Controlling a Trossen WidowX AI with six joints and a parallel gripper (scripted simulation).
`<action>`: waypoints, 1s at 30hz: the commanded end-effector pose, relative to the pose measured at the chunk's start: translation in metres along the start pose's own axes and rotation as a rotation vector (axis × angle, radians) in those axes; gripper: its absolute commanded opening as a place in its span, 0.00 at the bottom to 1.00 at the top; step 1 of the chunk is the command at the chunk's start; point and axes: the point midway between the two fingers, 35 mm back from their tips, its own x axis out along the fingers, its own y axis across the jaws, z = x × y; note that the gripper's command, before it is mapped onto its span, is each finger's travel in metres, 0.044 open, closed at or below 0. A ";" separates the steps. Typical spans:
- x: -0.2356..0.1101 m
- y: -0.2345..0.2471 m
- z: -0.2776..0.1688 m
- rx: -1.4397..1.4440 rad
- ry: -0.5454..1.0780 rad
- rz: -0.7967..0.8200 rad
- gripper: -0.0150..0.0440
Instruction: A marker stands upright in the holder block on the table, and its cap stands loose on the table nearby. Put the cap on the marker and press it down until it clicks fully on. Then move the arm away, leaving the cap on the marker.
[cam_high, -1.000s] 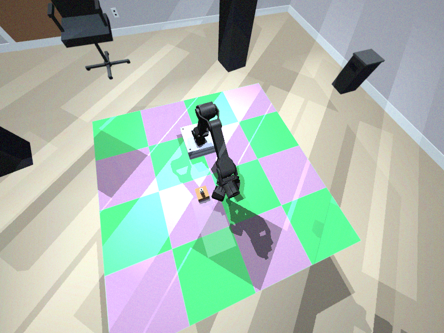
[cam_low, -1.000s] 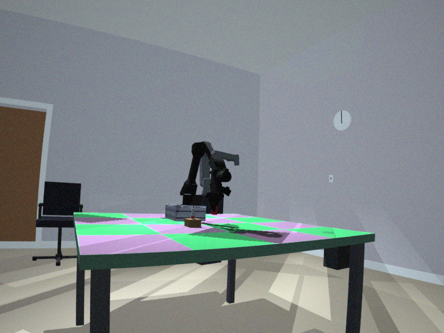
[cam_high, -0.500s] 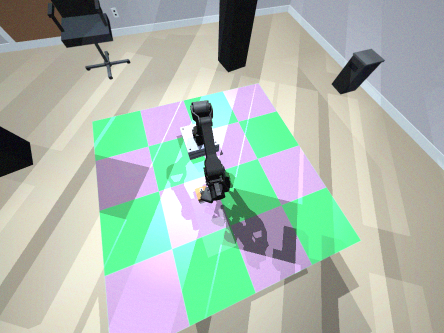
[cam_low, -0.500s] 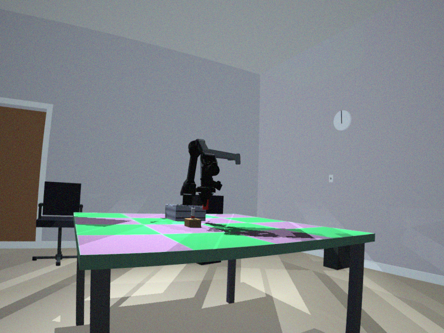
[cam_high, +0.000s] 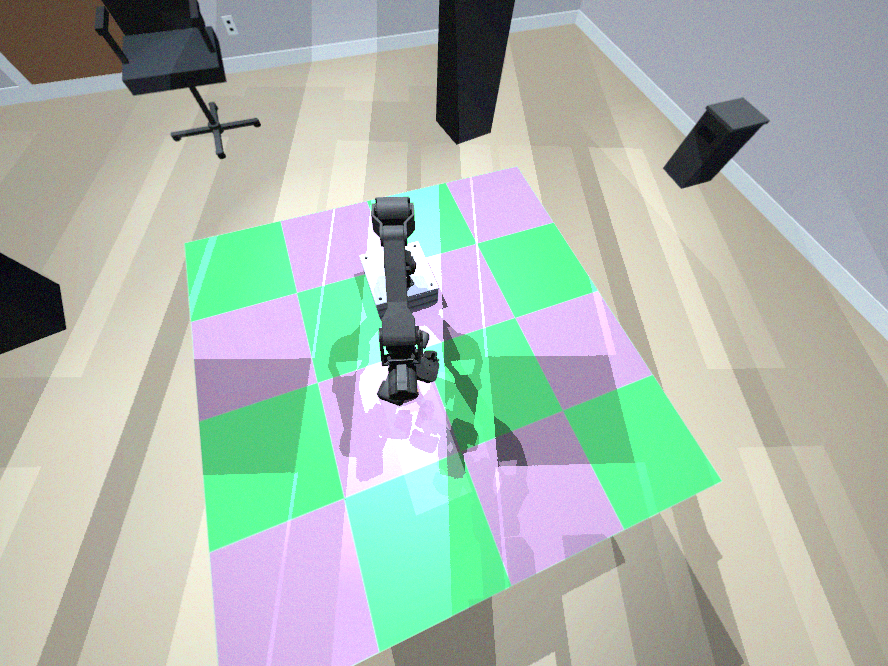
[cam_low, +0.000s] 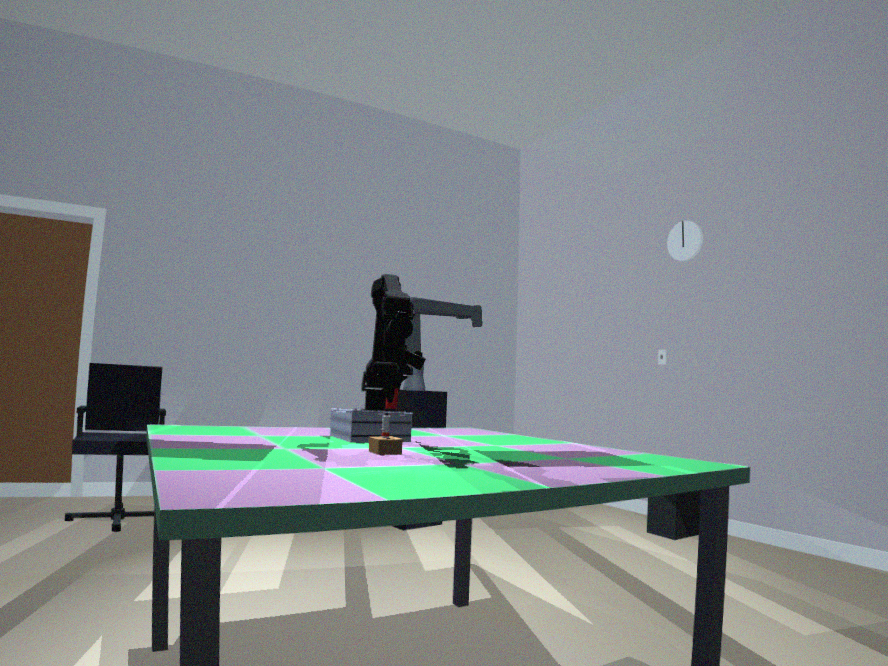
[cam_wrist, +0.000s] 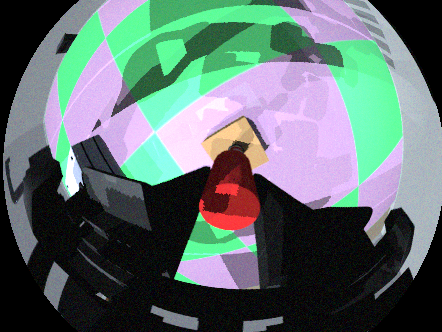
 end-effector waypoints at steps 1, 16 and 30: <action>-0.007 -0.004 -0.010 -0.003 0.003 -0.008 0.25; 0.008 -0.005 -0.011 -0.003 0.003 -0.008 0.25; 0.030 -0.006 -0.011 -0.003 0.003 -0.008 0.25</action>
